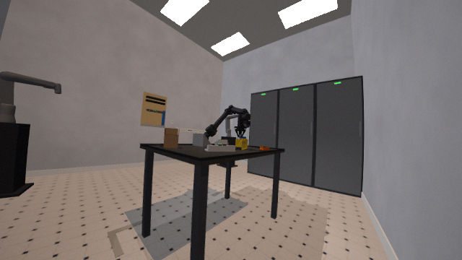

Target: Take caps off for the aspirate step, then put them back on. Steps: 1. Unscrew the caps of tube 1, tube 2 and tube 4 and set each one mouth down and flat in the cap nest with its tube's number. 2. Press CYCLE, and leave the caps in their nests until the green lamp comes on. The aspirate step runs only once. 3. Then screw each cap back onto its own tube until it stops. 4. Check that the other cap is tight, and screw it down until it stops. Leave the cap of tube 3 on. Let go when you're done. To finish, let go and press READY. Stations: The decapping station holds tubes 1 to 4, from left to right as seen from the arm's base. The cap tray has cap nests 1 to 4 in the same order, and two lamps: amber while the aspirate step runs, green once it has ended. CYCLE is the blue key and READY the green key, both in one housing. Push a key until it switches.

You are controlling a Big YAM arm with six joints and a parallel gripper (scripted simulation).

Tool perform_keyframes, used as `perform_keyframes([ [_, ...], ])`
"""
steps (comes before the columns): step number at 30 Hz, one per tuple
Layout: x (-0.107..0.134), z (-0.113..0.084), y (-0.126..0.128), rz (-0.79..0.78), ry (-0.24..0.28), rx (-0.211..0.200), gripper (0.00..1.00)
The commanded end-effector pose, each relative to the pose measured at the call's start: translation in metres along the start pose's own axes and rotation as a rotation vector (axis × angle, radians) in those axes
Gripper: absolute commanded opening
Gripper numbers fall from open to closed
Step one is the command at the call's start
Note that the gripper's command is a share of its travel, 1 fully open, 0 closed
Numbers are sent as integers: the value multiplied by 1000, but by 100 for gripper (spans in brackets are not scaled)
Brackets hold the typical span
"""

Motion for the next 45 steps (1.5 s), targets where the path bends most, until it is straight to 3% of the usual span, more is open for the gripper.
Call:
perform_keyframes([
  [1, -8, 1, 10, 275, -11, 2, 0],
  [9, -7, 2, 11, 576, -11, -1, 0],
  [11, -7, 2, 11, 576, -11, -1, 0],
  [24, -6, 2, 11, 1177, -9, -4, 0],
  [28, -5, 2, 11, 1227, -9, -4, 0],
  [40, -4, 3, 10, 1770, -7, -5, 0],
  [45, -4, 3, 10, 1769, -7, -5, 0],
])
Point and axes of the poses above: the point where the finger pads meet when closed, its own z axis out along the fingers, its own y axis across the jaws, x = y × z, the point moved 2 cm from there along -z, back along the fingers, and after that the axes turned 12 degrees about -z, right-handed, at the moved point
